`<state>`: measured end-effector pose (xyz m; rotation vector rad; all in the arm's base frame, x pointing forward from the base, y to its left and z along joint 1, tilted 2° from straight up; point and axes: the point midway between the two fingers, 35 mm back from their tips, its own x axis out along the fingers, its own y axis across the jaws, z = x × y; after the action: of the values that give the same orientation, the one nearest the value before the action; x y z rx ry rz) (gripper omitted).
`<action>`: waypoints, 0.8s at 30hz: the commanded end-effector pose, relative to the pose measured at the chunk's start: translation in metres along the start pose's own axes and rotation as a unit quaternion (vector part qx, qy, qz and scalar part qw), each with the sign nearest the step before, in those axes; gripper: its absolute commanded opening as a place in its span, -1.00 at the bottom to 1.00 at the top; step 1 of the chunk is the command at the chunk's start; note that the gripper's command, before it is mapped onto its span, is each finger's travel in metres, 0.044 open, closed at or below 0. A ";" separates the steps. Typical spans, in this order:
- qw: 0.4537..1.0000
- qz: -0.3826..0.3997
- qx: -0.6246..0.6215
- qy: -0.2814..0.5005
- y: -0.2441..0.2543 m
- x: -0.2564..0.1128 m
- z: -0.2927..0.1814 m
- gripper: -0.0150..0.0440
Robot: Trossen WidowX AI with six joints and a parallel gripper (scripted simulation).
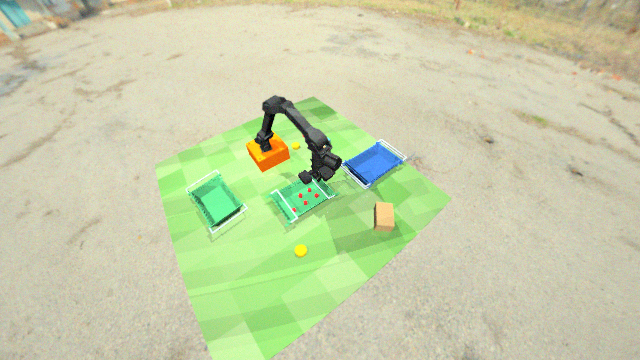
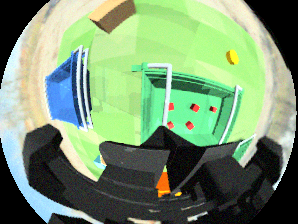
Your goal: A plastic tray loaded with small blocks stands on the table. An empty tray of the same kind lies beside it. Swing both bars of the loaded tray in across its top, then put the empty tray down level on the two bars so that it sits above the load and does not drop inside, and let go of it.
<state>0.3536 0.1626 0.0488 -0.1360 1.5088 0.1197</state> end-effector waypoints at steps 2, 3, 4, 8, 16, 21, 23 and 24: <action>1.000 0.000 0.000 0.000 0.000 0.000 0.000 -0.49; 1.000 0.000 0.000 0.000 0.000 0.000 0.000 -0.49; 1.000 0.000 0.000 0.000 0.000 0.000 0.000 -0.49; 1.000 0.000 0.000 0.000 0.000 0.000 0.000 -0.49; 1.000 0.000 0.000 0.000 0.000 0.000 0.000 -0.05; 1.000 0.000 0.000 0.000 0.001 -0.021 0.005 0.40; 1.000 0.000 0.000 0.000 0.002 -0.041 0.008 0.58; 1.000 0.000 0.000 0.000 0.003 -0.054 0.009 0.67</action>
<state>0.3547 0.1638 0.0697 -0.1421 1.5246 0.1169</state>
